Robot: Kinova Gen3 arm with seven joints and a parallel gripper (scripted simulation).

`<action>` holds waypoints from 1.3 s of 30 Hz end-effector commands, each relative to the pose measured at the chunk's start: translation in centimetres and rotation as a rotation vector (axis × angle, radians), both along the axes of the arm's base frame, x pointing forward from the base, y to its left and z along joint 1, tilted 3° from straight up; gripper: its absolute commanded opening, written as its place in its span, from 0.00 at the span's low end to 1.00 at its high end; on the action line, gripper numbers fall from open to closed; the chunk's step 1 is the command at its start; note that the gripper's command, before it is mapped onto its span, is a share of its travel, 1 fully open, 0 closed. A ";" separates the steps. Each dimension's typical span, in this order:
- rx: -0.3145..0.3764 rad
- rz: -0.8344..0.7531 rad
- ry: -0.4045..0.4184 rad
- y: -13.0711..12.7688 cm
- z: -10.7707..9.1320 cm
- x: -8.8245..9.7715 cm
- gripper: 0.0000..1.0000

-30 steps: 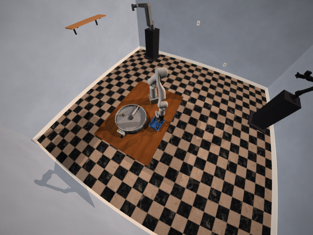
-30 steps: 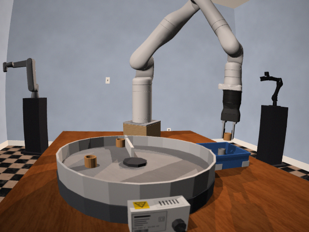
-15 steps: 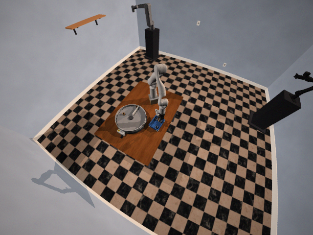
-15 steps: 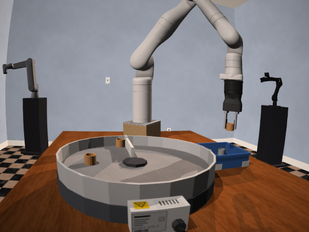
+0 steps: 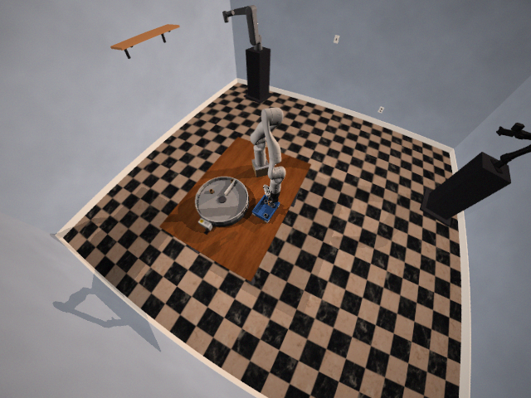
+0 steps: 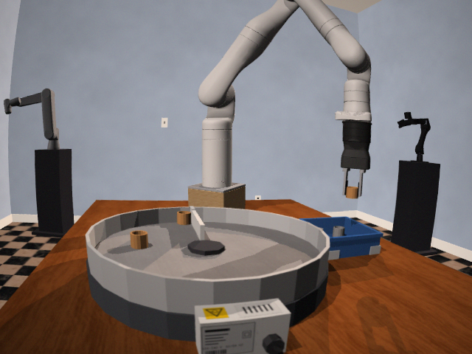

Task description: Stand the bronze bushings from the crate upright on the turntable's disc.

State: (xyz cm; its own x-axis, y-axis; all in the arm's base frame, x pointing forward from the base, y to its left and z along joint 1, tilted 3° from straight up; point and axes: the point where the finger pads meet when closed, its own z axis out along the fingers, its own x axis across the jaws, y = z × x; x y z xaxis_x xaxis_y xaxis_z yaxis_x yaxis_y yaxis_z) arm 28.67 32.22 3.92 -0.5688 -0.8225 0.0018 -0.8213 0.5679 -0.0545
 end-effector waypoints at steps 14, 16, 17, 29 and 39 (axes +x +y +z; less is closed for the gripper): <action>0.002 0.000 -0.001 0.1 0.1 0.0 0.00; 0.002 0.000 -0.001 0.1 0.1 0.0 0.00; 0.002 0.000 -0.001 0.1 0.1 0.0 0.00; 0.002 0.000 -0.001 -0.1 0.1 0.1 0.00; 0.002 0.000 -0.001 -2.0 0.2 0.5 0.00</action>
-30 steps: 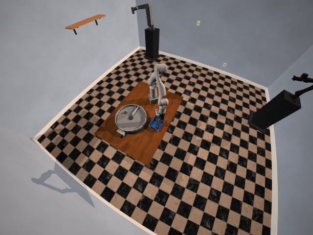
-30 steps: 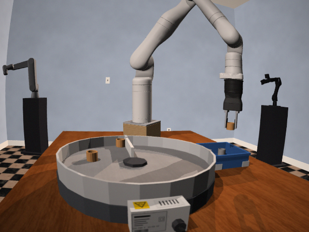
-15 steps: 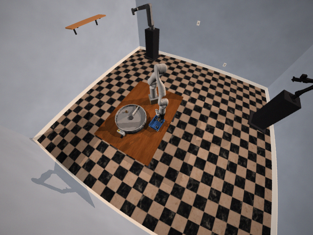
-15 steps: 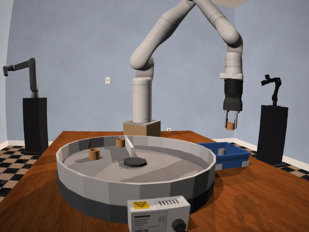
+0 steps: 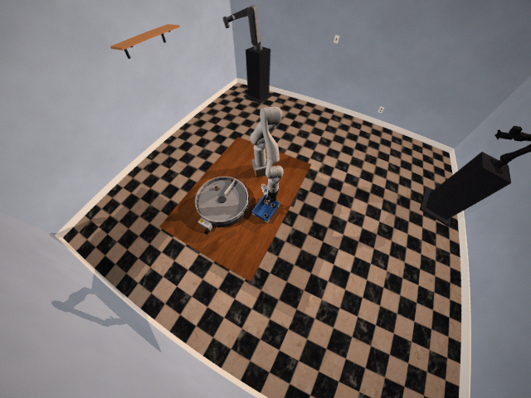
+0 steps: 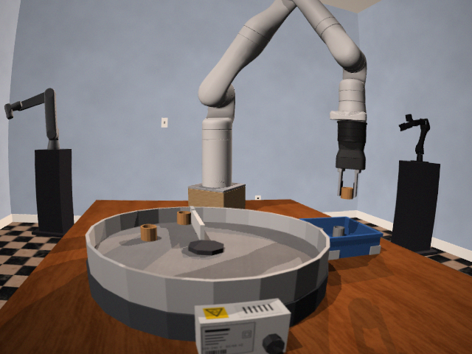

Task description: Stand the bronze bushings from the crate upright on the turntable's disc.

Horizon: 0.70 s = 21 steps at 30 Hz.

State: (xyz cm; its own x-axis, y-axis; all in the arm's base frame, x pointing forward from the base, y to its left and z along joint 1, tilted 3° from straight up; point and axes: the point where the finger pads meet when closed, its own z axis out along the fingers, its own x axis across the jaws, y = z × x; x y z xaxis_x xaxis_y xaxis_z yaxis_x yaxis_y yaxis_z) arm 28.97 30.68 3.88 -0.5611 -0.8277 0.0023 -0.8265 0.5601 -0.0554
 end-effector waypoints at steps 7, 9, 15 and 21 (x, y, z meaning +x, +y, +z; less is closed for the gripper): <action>0.003 -0.009 -0.001 -3.2 0.3 0.9 0.00; 0.003 -0.009 -0.001 -4.4 0.4 1.2 0.00; 0.003 -0.009 -0.001 -8.3 0.5 2.1 0.00; 0.003 -0.009 -0.001 -11.2 0.6 2.8 0.00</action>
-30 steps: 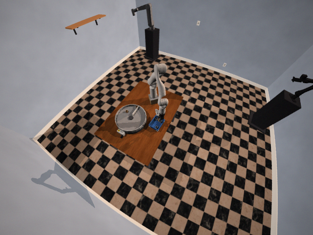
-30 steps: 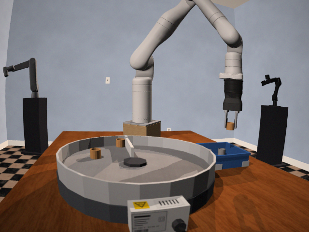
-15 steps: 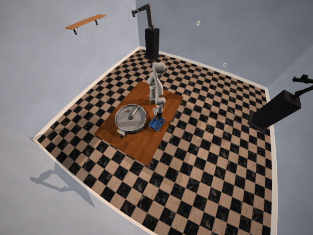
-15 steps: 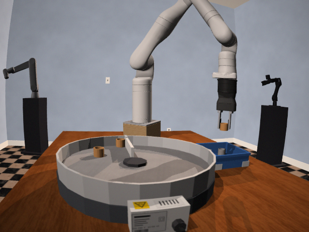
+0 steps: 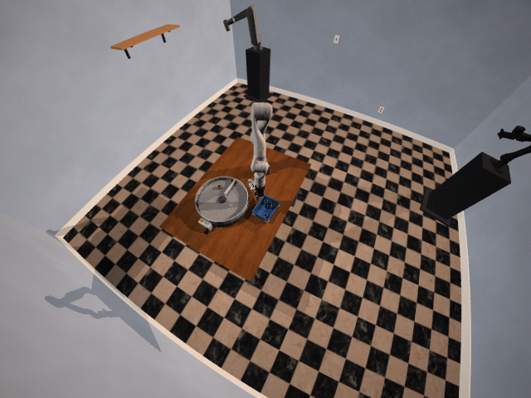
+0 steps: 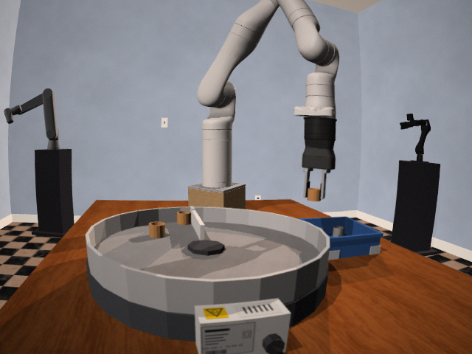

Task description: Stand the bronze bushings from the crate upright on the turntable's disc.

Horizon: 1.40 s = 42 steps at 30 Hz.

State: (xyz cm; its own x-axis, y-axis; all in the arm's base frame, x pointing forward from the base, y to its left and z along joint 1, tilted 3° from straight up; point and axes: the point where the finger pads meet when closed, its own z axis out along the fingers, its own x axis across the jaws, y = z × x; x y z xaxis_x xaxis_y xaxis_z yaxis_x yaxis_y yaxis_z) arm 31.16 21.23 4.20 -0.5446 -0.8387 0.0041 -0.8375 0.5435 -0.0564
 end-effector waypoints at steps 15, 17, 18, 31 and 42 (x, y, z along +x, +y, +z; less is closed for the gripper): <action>0.005 -0.029 -0.001 -10.6 0.7 2.8 0.00; 0.005 -0.029 -0.001 -11.8 0.7 3.1 0.00; 0.005 -0.029 -0.001 -12.3 0.8 3.2 0.00; 0.005 -0.029 -0.001 -17.0 1.0 4.4 0.00; 0.005 -0.029 -0.001 -19.0 1.0 4.9 0.00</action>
